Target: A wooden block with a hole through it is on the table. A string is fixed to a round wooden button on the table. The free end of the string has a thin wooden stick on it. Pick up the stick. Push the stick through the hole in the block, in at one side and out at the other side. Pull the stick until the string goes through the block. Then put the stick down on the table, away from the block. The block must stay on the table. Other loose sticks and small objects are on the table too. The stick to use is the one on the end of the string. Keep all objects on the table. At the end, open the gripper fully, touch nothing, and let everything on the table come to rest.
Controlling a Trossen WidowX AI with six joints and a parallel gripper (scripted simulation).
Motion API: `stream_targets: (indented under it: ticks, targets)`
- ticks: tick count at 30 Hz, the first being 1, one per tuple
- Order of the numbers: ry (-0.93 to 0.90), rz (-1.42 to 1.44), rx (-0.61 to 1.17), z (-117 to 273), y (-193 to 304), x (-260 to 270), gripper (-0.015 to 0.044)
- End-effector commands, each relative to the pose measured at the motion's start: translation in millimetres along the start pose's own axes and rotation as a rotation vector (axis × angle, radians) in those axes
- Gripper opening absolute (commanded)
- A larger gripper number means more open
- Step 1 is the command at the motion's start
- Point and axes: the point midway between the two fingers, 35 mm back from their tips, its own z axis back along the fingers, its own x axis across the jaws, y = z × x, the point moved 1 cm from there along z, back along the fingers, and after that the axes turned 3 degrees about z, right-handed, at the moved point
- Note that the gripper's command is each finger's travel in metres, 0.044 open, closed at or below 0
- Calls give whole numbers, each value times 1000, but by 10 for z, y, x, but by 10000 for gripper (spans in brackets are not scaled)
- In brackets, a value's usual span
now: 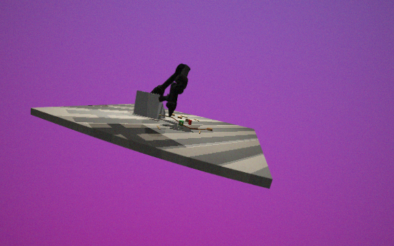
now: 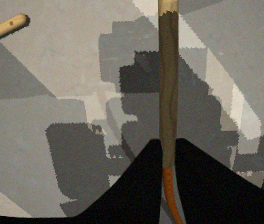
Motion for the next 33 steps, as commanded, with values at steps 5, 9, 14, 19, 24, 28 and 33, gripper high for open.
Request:
stream_targets:
  ticks: [5,9,14,19,24,28,33]
  targets:
    - [2,290,0,-2,72,30,0]
    - [1,436,0,0,105,45,0]
    - [1,618,0,4,145,64,0]
    - [0,800,0,7,186,82,0]
    - [0,982,0,10,229,98,0]
    - [-1,1128,1,13,263,110,0]
    - [-1,1310,2,15,307,124,0]
